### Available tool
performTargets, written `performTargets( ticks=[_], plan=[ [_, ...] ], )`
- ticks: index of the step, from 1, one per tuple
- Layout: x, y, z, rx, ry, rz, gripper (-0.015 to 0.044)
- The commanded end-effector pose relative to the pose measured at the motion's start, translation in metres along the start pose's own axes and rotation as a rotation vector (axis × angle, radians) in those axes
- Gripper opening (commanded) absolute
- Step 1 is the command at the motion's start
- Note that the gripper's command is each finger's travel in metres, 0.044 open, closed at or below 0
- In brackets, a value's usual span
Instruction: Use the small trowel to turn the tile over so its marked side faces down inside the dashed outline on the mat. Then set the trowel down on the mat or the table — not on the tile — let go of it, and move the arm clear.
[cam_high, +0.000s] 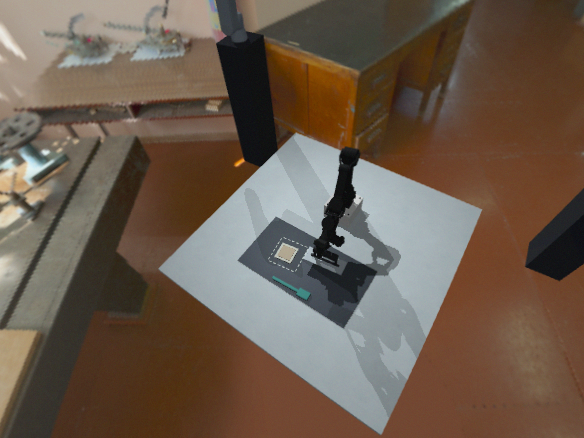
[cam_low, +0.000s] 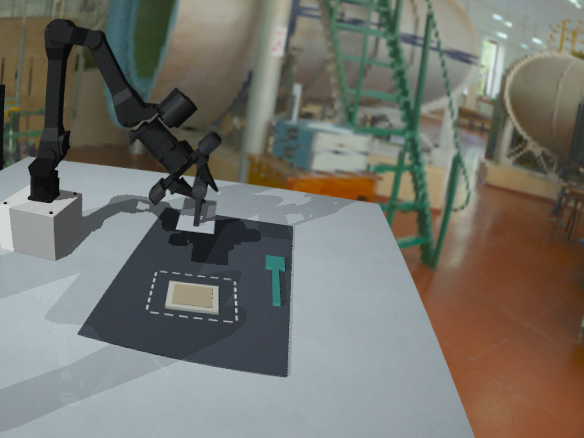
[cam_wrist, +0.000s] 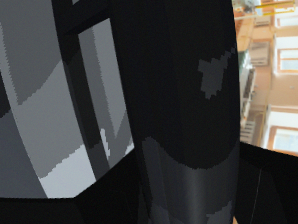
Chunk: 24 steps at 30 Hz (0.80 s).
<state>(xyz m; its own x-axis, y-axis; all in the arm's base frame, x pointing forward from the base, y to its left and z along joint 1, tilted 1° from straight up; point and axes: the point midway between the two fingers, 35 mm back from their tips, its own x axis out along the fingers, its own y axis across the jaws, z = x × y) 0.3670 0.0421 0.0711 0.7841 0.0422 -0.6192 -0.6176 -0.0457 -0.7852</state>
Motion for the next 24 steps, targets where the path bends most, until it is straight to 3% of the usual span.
performTargets(
  ticks=[1,24],
  plan=[
    [-0.0015,-0.0053,-0.0003,0.005,0.002,-0.016,0.0000],
    [0.0043,-0.0007,0.0067,-0.036,-0.034,0.015,0.0000]
  ],
)
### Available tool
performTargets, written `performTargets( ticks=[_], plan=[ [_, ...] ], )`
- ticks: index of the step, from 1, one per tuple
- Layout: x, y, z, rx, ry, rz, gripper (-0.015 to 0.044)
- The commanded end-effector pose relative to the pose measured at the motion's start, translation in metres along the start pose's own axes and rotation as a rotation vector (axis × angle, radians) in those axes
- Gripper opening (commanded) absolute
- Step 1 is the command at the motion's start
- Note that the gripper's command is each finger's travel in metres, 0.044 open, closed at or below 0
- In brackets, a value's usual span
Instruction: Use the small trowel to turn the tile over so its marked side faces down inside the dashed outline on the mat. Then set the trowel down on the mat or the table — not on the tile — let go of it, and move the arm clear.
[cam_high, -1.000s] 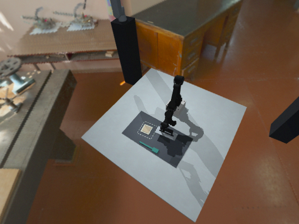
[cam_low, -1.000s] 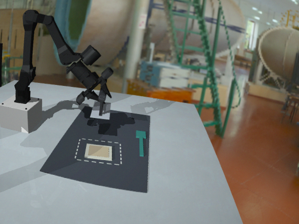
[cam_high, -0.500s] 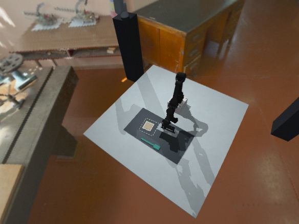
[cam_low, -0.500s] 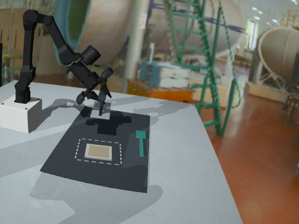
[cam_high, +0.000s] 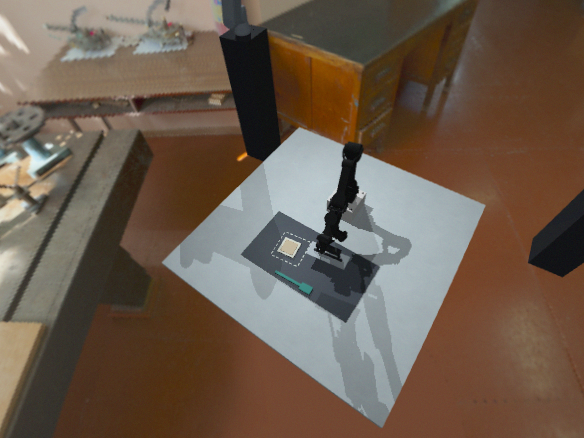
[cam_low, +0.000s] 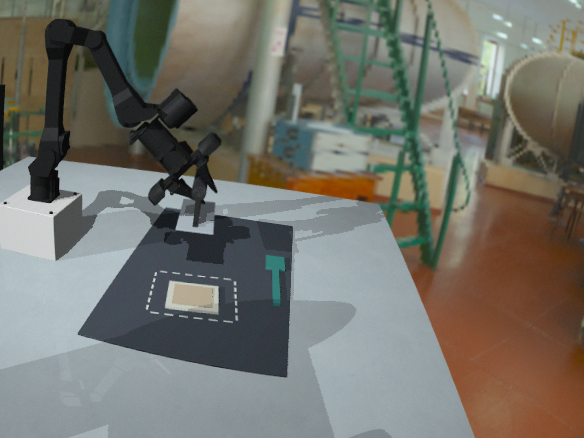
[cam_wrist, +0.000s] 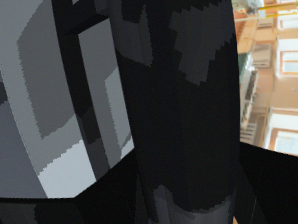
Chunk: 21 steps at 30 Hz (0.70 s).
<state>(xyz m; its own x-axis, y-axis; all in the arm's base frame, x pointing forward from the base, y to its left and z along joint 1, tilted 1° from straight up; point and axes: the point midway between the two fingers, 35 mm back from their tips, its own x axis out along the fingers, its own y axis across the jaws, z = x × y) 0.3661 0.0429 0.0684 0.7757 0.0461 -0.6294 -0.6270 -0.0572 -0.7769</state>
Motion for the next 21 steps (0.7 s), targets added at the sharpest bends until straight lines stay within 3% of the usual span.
performTargets(
  ticks=[1,21],
  plan=[
    [0.006,-0.004,0.010,-0.050,-0.052,0.009,0.0000],
    [0.050,-0.013,0.102,-0.508,-0.547,0.045,0.0000]
  ],
)
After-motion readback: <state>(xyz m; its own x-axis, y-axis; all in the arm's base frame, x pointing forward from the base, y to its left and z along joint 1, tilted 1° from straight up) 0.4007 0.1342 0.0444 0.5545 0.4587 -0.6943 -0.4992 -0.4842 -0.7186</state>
